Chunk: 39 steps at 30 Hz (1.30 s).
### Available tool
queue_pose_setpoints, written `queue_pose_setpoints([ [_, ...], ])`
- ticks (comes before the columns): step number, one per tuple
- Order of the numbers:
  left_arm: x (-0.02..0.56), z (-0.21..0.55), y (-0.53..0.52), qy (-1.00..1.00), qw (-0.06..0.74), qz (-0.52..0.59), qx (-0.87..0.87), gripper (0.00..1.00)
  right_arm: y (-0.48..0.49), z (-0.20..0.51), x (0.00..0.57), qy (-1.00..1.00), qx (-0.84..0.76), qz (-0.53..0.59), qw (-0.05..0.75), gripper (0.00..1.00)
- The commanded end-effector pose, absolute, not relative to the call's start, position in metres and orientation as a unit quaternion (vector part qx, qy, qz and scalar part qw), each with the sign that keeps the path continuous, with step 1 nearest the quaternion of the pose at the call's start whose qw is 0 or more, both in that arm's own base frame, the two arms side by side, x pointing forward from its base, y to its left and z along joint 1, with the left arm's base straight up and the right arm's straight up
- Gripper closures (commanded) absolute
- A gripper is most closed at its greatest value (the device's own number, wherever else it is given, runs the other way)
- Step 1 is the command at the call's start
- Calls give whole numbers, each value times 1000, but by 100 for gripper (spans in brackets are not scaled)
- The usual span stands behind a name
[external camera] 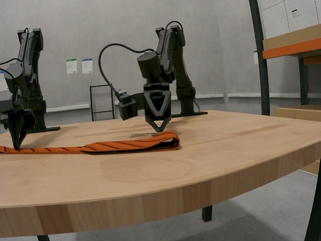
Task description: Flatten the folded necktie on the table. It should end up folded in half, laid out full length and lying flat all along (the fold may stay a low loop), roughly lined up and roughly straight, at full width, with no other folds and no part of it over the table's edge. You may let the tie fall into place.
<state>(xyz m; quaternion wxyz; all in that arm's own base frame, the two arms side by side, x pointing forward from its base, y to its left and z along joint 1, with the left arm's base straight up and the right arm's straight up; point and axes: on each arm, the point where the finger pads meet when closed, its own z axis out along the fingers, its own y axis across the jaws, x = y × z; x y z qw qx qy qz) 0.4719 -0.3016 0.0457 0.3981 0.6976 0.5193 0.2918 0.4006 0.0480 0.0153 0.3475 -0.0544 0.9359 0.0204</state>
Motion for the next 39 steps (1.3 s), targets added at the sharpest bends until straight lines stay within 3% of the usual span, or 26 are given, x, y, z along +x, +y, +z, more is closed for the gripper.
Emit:
queue_pose_setpoints([
  [1,465,32,-302,522,389,289,702,57,46,9,398,938,-57,21,341,96],
  [39,484,33,-305,522,389,289,702,57,46,9,398,938,-57,21,341,96],
])
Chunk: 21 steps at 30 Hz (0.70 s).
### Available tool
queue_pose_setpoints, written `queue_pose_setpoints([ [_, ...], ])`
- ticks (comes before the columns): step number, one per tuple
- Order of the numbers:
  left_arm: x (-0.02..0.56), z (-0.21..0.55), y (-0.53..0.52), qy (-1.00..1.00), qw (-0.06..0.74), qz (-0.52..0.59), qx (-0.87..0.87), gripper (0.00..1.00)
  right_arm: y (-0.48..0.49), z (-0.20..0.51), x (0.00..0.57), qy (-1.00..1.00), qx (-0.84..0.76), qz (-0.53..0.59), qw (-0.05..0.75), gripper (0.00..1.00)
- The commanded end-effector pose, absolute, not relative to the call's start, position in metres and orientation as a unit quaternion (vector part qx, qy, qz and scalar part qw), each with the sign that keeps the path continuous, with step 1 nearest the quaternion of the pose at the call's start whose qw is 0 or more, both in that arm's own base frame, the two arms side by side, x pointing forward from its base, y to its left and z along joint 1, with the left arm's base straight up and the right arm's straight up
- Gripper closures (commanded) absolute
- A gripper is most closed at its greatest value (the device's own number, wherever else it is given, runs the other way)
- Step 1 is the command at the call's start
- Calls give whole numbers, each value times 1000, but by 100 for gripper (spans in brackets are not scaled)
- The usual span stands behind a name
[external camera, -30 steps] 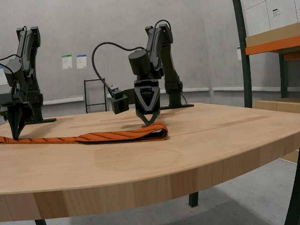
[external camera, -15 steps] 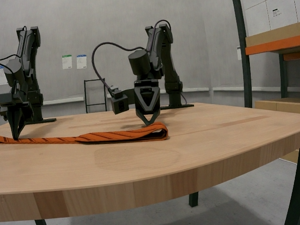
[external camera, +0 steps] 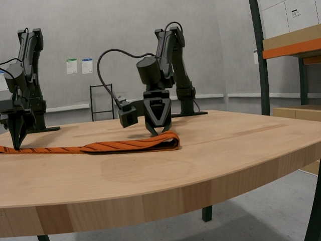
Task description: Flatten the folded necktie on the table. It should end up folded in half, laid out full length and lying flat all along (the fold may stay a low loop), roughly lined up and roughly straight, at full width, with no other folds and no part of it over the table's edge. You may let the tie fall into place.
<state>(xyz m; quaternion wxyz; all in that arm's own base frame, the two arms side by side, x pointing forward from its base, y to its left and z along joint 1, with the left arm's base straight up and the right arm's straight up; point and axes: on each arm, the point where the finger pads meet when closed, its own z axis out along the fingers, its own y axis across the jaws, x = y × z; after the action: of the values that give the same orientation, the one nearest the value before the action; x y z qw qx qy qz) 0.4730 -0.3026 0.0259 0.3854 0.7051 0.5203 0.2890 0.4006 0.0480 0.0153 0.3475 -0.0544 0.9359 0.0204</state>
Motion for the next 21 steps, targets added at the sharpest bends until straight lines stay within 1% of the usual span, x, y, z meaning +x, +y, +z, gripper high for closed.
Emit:
queue_pose_setpoints([
  [1,484,33,-305,522,389,289,702,57,46,9,398,938,-57,21,341,96],
  [21,501,37,-303,522,389,289,702,57,46,9,398,938,-57,21,341,96],
])
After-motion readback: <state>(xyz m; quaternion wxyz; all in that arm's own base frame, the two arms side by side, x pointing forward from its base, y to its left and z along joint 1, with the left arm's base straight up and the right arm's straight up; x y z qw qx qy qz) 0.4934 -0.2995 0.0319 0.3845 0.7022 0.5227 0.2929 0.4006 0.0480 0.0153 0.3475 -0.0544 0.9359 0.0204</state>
